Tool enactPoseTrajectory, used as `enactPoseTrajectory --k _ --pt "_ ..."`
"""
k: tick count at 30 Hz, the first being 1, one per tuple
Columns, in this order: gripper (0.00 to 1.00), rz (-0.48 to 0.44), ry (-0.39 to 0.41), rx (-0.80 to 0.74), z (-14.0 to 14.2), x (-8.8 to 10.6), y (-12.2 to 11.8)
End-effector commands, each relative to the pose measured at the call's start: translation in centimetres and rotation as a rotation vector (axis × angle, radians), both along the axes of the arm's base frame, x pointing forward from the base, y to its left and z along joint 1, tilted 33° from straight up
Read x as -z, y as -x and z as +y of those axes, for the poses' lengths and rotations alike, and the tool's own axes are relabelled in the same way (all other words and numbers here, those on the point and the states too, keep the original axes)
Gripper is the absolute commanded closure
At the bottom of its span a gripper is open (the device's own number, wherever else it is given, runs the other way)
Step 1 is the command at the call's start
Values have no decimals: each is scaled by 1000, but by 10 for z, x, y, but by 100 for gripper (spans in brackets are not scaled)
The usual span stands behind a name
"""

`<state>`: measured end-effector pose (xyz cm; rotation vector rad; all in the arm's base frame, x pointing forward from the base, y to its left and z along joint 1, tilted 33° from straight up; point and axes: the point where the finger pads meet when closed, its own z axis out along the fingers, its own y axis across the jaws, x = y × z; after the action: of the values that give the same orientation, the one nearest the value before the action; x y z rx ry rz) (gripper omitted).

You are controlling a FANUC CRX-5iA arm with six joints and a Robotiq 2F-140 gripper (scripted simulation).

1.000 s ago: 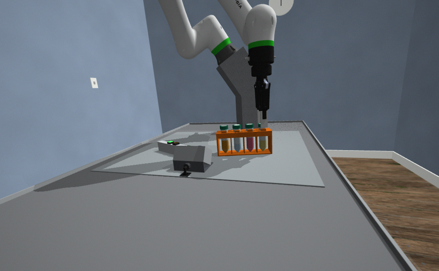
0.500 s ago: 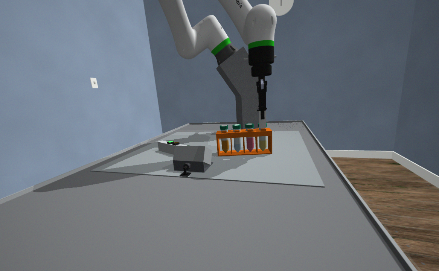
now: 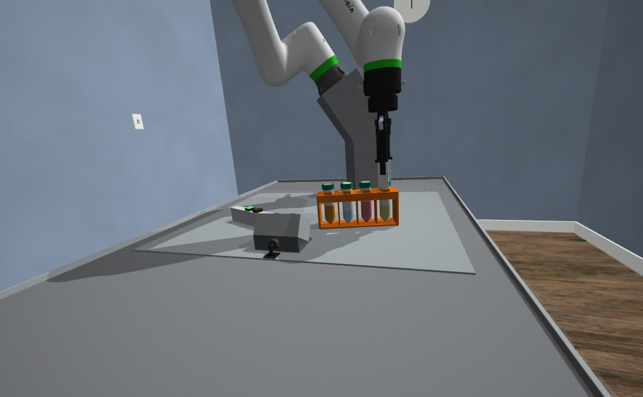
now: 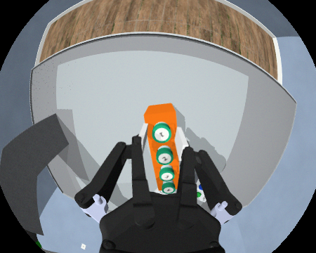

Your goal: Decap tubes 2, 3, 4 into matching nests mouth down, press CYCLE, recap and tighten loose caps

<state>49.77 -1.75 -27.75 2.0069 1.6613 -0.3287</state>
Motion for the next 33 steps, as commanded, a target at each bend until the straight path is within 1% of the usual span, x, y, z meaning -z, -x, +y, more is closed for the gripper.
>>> enactPoseTrajectory --k 1,5,17,19,22,25,26,31,32,33 --pt "65 -1 0 0 0 0 0" --pt "65 -1 0 0 0 0 0" --pt "65 -1 0 0 19 -30 5" --pt "65 -1 0 0 19 -30 5" --pt "65 -1 0 0 24 -38 6" --pt "65 -1 0 0 24 -38 6" --pt "100 -5 -1 6 18 -43 3" --pt "100 -5 -1 6 -14 -65 -11" --pt "100 -5 -1 6 -14 -65 -11" --pt "100 -5 -1 6 -21 -70 -14"
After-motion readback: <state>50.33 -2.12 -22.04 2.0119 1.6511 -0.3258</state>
